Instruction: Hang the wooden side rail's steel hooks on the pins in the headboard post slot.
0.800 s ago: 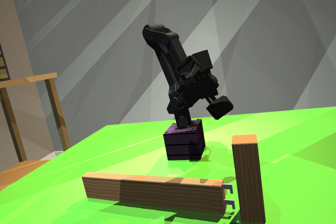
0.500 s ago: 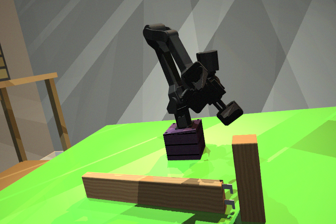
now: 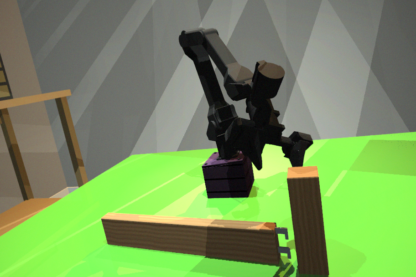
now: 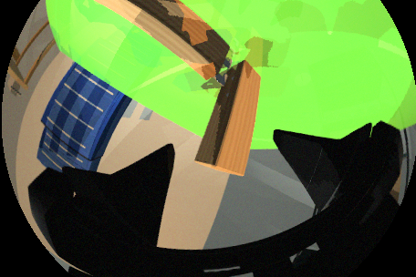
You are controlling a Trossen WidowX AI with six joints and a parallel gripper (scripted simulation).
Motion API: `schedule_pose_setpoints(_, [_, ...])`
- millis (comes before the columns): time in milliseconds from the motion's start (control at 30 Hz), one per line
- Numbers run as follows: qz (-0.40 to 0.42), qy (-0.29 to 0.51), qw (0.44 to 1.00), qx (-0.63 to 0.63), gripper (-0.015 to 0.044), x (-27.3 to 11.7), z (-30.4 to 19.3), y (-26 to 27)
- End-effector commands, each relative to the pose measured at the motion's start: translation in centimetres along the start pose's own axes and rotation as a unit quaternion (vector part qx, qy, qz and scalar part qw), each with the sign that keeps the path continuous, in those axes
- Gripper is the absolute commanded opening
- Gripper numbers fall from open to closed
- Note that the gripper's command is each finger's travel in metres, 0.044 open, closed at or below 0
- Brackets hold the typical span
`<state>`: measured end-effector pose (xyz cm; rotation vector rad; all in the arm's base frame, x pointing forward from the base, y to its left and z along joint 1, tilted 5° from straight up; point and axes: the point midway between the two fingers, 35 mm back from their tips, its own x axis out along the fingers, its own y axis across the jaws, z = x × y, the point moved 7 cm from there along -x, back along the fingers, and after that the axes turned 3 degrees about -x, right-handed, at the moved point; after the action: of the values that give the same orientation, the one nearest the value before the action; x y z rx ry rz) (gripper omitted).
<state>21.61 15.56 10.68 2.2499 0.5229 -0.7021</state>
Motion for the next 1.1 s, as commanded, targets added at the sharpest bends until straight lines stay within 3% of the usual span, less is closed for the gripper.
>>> schedule_pose_setpoints(0, [-0.086,-0.108,0.981,0.136,0.0440,-0.05,0.85,0.54])
schedule_pose_setpoints(867, [-0.087,-0.108,0.982,0.130,0.0440,-0.02,0.87,0.57])
schedule_pose_setpoints(1067, [-0.137,-0.092,0.985,-0.053,0.0440,0.76,1.57,1.52])
